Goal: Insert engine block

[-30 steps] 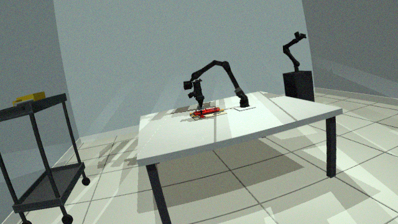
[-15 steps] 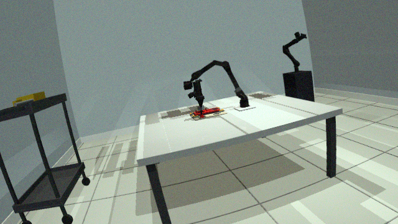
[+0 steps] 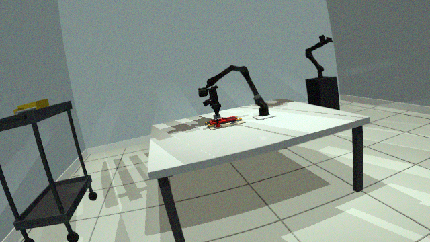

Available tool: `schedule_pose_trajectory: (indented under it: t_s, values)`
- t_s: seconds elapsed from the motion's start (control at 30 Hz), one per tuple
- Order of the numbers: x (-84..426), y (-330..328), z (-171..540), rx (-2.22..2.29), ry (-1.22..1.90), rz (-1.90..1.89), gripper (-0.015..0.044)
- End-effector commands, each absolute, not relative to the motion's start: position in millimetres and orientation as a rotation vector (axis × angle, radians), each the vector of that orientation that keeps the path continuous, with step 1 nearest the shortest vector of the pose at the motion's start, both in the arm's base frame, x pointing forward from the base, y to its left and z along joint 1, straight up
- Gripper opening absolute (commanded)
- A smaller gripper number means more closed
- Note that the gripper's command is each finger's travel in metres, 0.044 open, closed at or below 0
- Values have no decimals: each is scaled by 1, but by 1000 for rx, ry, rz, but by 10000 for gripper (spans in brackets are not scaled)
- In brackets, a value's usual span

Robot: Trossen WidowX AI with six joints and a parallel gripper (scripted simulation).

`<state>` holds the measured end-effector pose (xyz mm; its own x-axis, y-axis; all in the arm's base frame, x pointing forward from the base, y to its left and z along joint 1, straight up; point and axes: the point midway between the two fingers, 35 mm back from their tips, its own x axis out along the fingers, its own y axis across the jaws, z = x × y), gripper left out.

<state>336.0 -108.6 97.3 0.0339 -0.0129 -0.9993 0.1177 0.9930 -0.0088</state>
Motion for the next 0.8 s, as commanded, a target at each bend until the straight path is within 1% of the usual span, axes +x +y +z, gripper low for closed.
schedule_pose_trajectory:
  t_s: [0.0, 0.77]
  values:
    - [336, -108, 96, 83, 1534, -97, 159]
    - [336, -108, 96, 90, 1534, -104, 159]
